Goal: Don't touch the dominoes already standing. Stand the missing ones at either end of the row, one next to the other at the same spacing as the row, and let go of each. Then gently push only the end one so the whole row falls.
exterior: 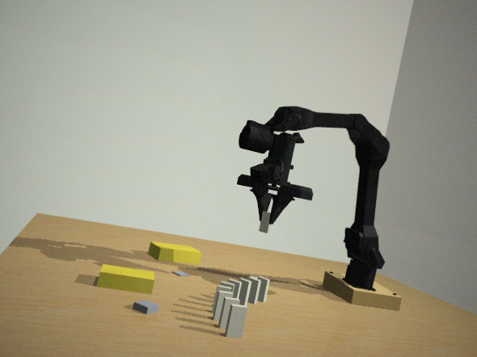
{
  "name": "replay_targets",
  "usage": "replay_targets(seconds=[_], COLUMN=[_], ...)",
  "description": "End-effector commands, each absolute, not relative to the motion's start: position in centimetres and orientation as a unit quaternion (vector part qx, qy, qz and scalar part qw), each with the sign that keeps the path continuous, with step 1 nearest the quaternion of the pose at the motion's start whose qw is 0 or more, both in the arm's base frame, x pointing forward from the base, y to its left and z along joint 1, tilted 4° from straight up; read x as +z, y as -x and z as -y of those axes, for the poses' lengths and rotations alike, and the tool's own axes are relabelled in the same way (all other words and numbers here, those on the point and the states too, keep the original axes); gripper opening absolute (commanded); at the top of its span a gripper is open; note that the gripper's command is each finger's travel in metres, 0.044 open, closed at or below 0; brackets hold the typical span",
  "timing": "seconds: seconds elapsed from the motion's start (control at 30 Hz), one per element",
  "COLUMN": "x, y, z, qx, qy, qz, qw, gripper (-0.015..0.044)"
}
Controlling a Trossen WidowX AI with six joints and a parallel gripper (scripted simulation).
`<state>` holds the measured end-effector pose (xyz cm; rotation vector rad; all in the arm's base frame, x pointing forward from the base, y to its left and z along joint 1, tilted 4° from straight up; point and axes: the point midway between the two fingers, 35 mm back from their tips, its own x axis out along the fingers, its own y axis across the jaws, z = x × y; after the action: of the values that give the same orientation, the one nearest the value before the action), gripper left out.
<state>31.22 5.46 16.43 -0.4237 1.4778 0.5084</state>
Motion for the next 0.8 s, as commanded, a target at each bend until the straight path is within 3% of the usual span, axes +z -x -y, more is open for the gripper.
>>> replay_targets(seconds=[0.0,0.77], x=[16.9,8.6], y=[-29.7,-30.3], z=[-10.7,-12.6], qx=[0.254,0.26], qy=[0.208,0.211], qz=[-0.652,-0.65], qw=[0.683,0.682], gripper=[0.0107,0.0107])
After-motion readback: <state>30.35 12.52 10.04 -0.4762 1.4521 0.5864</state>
